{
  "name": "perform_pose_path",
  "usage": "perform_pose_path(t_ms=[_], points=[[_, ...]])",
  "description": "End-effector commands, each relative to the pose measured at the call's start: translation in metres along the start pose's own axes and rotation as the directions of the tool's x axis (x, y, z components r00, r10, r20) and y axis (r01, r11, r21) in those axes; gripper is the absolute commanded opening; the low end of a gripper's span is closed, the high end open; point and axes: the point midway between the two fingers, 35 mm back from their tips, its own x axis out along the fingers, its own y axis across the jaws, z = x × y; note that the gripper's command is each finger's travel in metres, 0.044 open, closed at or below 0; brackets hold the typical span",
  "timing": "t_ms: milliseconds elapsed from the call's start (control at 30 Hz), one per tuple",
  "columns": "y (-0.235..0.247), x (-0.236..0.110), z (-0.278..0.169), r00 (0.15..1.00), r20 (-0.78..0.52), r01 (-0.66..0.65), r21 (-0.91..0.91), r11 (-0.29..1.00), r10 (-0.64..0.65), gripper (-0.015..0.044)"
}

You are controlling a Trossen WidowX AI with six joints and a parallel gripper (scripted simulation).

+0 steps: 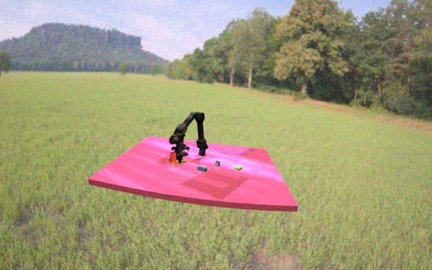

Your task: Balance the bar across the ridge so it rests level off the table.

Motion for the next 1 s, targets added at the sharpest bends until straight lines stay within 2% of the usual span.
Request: perform_pose_path(t_ms=[0,967], points=[[-0.001,-0.007,-0.002,1.000,-0.004,0.001,0.000,1.000,-0.001,0.0000],[0.000,-0.082,-0.002,1.000,-0.005,-0.003,-0.003,1.000,0.003,0.0000]])
